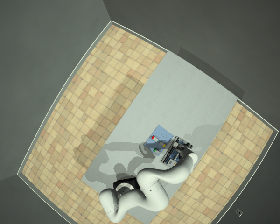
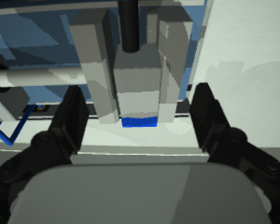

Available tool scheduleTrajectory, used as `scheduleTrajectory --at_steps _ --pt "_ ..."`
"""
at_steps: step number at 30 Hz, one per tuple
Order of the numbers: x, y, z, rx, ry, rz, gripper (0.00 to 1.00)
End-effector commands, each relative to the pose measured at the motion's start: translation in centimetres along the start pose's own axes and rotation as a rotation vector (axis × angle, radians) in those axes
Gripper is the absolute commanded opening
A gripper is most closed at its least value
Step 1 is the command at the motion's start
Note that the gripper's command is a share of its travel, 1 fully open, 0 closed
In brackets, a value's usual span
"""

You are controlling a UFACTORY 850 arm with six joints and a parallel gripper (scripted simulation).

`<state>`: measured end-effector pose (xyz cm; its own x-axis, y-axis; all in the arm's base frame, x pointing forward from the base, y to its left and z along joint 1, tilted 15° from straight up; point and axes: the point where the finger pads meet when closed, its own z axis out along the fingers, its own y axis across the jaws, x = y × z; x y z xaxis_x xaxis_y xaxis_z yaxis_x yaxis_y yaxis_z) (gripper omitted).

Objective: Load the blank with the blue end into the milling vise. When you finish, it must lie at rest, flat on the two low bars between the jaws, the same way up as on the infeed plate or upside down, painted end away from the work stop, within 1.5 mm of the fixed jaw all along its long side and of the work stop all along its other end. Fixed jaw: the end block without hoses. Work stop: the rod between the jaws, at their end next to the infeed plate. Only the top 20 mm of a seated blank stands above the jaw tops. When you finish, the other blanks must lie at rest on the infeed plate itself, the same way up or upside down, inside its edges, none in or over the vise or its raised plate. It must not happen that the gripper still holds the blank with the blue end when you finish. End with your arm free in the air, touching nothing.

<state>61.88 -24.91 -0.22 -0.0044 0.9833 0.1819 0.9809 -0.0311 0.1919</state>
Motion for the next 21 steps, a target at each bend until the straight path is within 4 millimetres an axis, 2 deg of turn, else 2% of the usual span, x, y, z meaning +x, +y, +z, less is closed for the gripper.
scheduleTrajectory --at_steps 1,21 --pt "-0.04 0.1 -0.09 -0.002 -0.001 0.0 1.0" --pt "-0.04 0.1 -0.42 -0.001 -0.001 0.0 1.0"
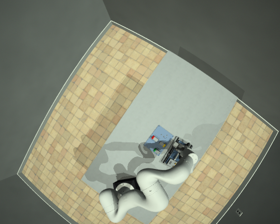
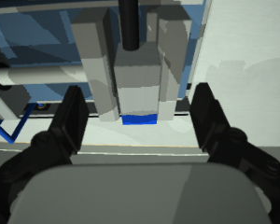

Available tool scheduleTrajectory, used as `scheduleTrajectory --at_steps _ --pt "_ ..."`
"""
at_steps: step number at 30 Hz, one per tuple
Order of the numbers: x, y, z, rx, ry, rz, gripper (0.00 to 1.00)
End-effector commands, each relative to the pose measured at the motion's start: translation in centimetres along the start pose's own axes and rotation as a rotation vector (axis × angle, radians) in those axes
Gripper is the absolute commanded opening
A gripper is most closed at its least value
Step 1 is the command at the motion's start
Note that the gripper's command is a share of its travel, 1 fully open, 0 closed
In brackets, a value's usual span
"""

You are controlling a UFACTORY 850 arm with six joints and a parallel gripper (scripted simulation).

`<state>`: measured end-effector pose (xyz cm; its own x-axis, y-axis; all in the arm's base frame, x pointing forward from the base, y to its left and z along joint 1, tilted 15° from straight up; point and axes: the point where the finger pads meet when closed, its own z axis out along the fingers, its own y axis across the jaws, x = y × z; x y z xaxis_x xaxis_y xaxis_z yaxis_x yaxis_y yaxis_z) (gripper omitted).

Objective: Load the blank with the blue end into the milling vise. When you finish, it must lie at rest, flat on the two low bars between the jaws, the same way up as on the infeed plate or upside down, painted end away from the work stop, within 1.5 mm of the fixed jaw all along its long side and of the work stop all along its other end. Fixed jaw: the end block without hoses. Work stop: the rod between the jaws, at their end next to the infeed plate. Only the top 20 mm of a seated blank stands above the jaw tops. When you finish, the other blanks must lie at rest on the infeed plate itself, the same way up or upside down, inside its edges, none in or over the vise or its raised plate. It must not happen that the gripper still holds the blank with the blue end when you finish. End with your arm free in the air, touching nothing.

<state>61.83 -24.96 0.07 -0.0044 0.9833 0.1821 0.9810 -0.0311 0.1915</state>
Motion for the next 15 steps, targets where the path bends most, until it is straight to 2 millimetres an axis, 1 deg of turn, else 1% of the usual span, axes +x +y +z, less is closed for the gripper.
scheduleTrajectory --at_steps 1,15 --pt "-0.04 0.1 -0.15 -0.002 -0.001 0.0 1.0" --pt "-0.04 0.1 -0.39 -0.002 -0.001 0.0 1.0"
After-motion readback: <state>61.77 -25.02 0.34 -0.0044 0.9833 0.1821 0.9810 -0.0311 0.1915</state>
